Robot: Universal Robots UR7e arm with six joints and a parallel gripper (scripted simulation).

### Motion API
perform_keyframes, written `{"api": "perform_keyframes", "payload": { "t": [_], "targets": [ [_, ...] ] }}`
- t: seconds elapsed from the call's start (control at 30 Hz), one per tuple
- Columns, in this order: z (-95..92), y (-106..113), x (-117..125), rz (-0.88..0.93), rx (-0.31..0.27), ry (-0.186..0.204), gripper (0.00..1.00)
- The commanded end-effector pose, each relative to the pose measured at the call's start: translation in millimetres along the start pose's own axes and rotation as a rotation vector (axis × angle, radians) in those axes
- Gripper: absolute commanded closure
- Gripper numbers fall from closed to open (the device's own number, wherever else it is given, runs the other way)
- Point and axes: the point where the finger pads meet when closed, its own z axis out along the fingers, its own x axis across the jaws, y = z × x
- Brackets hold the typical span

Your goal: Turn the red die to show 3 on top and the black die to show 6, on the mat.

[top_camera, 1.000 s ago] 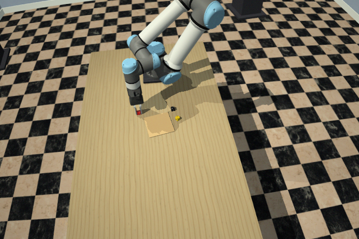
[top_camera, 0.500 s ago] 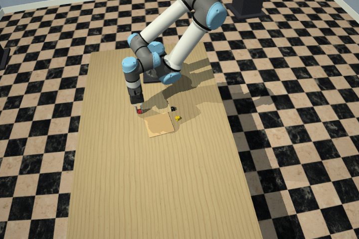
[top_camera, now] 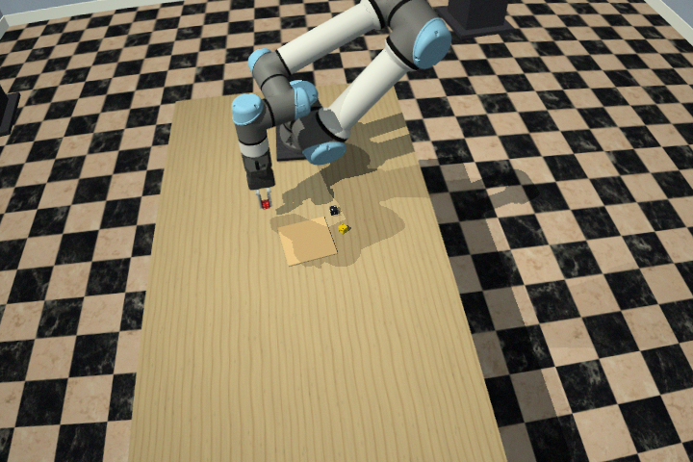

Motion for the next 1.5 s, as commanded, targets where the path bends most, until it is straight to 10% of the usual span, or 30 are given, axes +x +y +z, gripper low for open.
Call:
{"api": "perform_keyframes", "payload": {
  "t": [0.0, 1.47],
  "targets": [
    [-23.2, 0, -1, -0.001, 0.0, -0.003, 0.6],
    [-42.9, -15, -17, -0.257, -0.017, -0.016, 0.6]
  ]
}}
